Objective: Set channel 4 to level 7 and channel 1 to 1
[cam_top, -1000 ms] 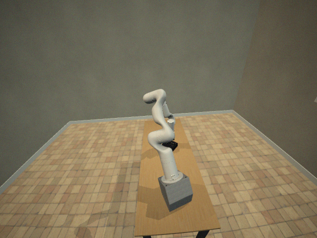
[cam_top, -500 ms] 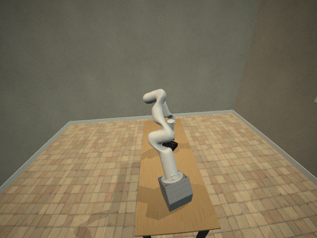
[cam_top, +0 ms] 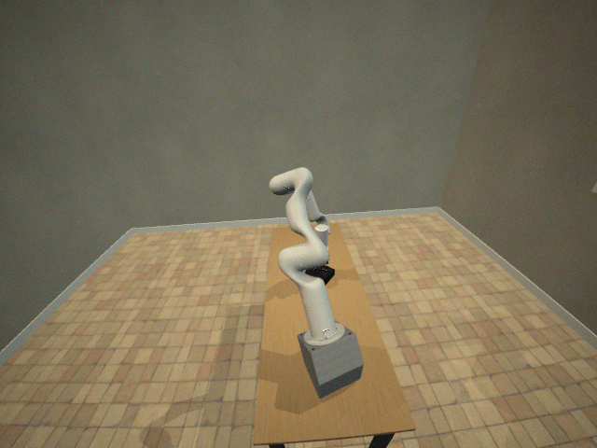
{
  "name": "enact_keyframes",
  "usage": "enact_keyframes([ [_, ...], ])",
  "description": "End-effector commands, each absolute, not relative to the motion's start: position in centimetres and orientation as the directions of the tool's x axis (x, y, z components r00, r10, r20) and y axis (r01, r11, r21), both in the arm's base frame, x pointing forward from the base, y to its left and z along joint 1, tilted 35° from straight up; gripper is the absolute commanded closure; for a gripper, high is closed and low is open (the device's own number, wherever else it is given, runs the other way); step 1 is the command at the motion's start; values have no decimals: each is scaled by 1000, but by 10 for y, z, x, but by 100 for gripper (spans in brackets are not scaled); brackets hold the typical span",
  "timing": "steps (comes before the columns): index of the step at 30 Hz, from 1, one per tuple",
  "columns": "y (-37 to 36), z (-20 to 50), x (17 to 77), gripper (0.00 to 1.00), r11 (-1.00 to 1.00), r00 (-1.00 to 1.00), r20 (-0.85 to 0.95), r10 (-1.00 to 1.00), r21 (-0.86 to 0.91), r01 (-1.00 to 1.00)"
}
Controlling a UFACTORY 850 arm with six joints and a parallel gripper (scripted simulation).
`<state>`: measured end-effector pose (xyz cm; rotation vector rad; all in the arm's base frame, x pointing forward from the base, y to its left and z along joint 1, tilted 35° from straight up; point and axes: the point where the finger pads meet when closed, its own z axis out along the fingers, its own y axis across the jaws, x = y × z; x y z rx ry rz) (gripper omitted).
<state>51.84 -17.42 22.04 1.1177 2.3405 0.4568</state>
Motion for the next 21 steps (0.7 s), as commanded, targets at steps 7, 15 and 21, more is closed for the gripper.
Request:
enact_keyframes([
  [7, -174, 221, 519, 100, 606, -536, -295, 791, 496, 622],
  [15, -176, 222, 520, 100, 606, -536, -295, 791, 496, 622],
  [21, -179, 223, 522, 100, 606, -536, -295, 791, 496, 622],
])
